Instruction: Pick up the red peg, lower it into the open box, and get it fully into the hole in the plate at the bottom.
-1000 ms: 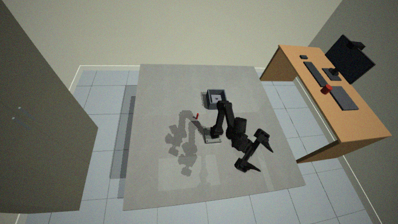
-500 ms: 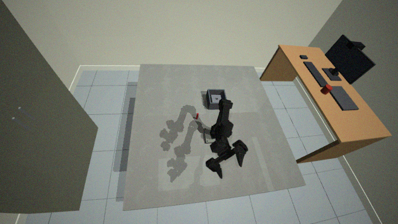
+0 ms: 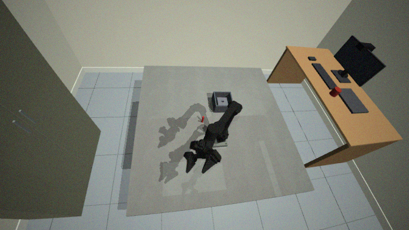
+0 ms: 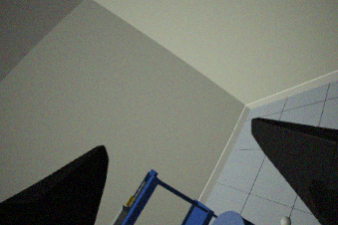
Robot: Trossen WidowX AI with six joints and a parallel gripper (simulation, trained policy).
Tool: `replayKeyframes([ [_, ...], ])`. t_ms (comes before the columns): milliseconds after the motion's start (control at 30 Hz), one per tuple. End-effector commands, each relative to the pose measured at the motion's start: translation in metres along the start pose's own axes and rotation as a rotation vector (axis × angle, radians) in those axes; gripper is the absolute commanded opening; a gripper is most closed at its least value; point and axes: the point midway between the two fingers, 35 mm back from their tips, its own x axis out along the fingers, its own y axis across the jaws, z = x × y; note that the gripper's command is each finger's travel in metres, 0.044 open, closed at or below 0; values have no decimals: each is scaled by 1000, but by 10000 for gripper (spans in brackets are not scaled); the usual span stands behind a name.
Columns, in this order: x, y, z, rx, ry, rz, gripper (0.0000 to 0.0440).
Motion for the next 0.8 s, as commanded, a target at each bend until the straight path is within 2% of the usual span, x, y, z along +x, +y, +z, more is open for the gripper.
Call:
replayKeyframes([
  [0,-12,-42,10,-23,-15,-130,440],
  [367,-73,-154,38,-29,-57,-508,440],
  [767,-176,-241,65,69,-142,-904,440],
])
